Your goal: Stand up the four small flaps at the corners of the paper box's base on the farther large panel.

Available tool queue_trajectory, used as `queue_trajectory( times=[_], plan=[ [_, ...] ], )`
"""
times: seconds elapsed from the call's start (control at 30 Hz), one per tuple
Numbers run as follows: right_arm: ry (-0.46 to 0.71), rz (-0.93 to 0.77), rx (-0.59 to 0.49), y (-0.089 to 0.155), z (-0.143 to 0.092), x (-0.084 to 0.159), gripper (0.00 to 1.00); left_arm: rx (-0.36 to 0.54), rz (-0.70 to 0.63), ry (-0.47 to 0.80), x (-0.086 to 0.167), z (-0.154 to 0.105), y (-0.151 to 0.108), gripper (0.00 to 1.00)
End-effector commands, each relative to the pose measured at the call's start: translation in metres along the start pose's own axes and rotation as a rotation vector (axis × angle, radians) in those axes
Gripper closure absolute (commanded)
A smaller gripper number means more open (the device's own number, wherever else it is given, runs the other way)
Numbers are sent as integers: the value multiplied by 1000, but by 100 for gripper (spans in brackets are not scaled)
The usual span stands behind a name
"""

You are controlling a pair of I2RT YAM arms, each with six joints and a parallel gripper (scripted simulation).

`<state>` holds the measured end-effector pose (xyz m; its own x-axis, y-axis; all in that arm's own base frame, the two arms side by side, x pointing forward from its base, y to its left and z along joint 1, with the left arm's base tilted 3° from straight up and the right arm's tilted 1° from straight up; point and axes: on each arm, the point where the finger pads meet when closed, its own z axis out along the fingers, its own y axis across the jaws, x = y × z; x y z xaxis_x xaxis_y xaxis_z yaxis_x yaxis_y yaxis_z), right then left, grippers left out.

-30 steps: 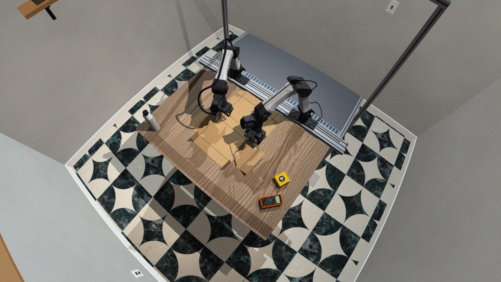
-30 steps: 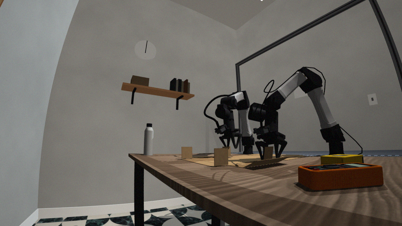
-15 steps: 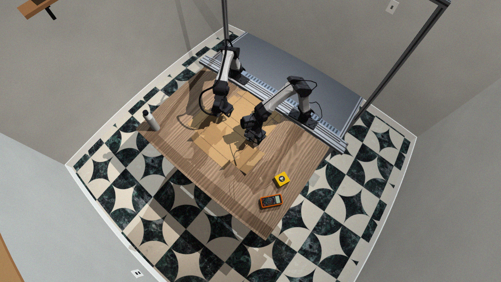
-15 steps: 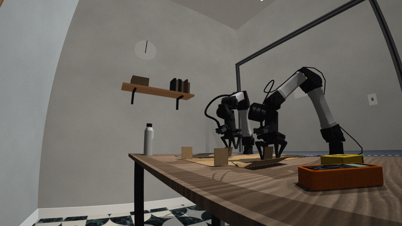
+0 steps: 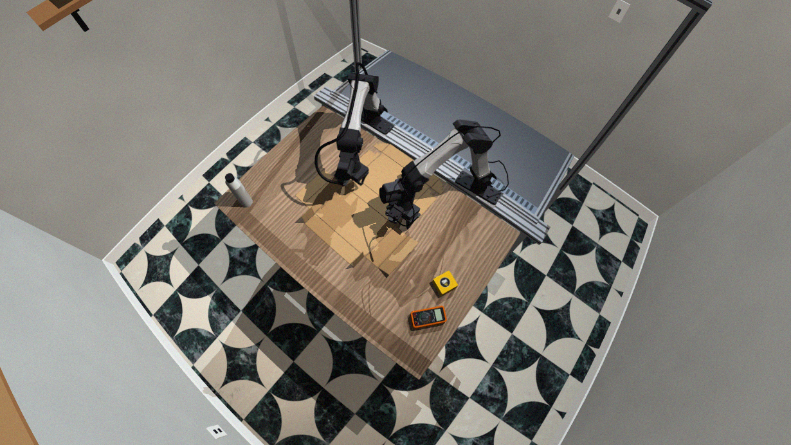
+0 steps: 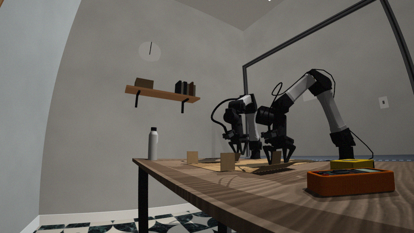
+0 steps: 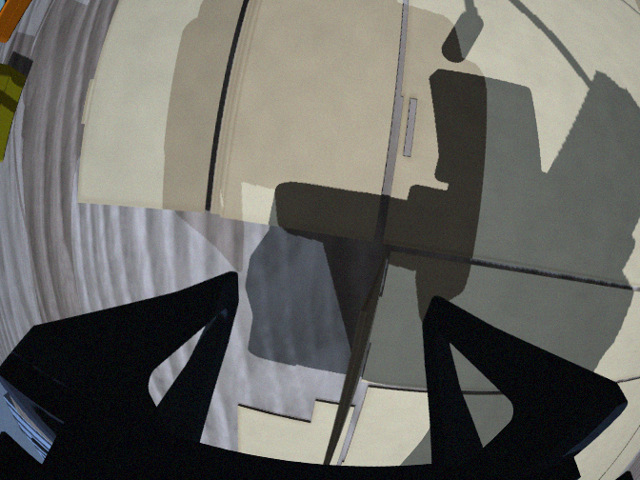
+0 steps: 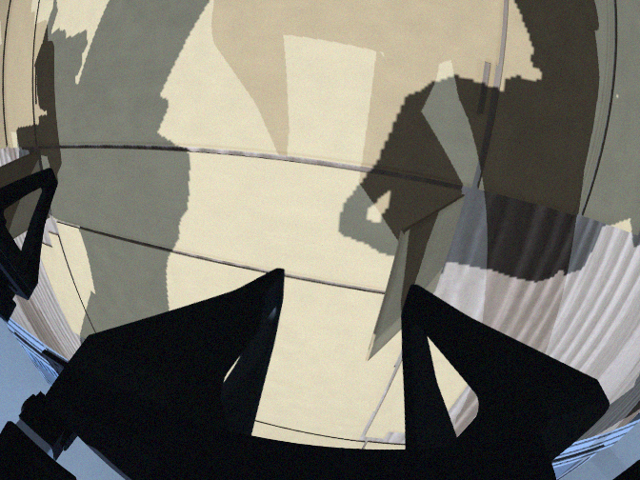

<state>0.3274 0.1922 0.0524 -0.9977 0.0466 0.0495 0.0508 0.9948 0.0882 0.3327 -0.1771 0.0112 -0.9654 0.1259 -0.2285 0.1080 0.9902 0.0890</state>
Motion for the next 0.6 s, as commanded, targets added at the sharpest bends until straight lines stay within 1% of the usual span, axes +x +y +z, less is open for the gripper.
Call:
queue_trajectory(
  times=[0.0,0.17,0.4,0.57],
  plan=[
    [-78,-5,-40,2,-16,-14,52,-36,-7,1,-6,1,6,24],
    [-68,-7,-34,2,-12,-11,52,-36,-7,1,-6,1,6,24],
    [-75,-7,-38,1,-15,-13,52,-36,-7,1,-6,1,6,24],
    [-84,-8,-43,0,-21,-15,52,-36,-7,1,-6,1,6,24]
  ],
)
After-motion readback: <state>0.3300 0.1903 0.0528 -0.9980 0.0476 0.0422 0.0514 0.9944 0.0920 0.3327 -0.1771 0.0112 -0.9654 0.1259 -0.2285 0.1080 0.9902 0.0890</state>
